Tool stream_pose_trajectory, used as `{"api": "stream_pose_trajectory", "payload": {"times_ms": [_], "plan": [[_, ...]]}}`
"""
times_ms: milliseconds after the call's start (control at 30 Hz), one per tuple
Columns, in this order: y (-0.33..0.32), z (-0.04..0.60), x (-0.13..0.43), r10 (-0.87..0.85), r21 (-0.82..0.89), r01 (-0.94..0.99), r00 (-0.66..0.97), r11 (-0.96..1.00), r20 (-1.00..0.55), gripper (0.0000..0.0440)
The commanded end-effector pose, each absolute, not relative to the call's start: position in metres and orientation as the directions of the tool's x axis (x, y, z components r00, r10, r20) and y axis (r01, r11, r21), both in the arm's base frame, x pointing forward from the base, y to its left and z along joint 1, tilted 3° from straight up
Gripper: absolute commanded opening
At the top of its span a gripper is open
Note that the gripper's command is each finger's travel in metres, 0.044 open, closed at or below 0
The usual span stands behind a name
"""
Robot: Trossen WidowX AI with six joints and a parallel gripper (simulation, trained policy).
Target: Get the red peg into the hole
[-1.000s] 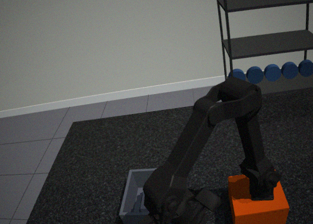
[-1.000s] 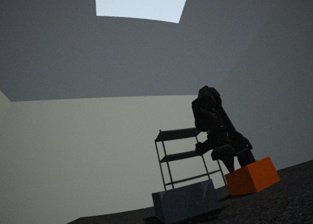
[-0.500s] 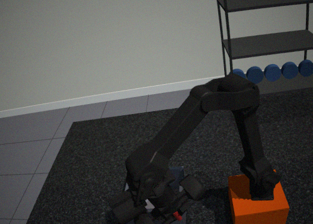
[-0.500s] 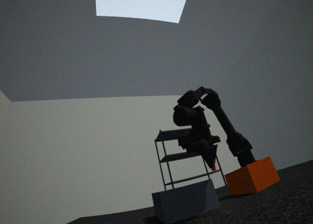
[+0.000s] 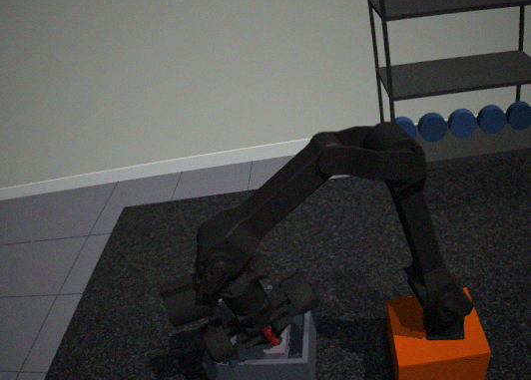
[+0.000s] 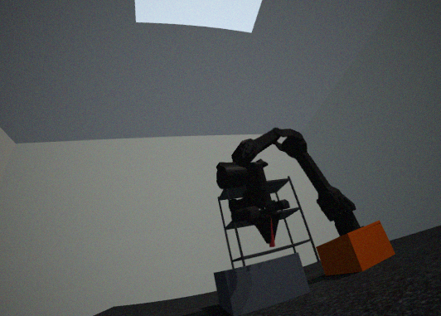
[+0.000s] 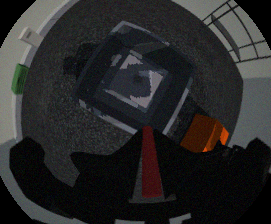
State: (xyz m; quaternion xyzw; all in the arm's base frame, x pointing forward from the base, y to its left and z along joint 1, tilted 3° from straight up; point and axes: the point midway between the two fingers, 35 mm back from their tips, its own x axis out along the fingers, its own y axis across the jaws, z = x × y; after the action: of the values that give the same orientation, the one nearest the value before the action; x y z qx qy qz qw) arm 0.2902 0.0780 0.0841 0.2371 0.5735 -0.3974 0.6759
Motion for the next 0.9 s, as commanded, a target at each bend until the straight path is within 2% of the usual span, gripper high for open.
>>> {"api": "stream_pose_trajectory", "payload": {"times_ms": [0,667,733,867], "plan": [[0.064,0.078,0.302,-0.272,-0.141,0.815,0.021,0.562,-0.962,0.0],[0.006,0.035,0.344,-0.172,-0.103,0.768,0.009,0.633,-0.985,0.0001],[0.004,0.028,0.343,-0.158,-0.105,0.755,-0.002,0.647,-0.987,0.0022],[0.003,0.015,0.343,-0.133,-0.106,0.739,-0.022,0.665,-0.991,0.0114]]}}
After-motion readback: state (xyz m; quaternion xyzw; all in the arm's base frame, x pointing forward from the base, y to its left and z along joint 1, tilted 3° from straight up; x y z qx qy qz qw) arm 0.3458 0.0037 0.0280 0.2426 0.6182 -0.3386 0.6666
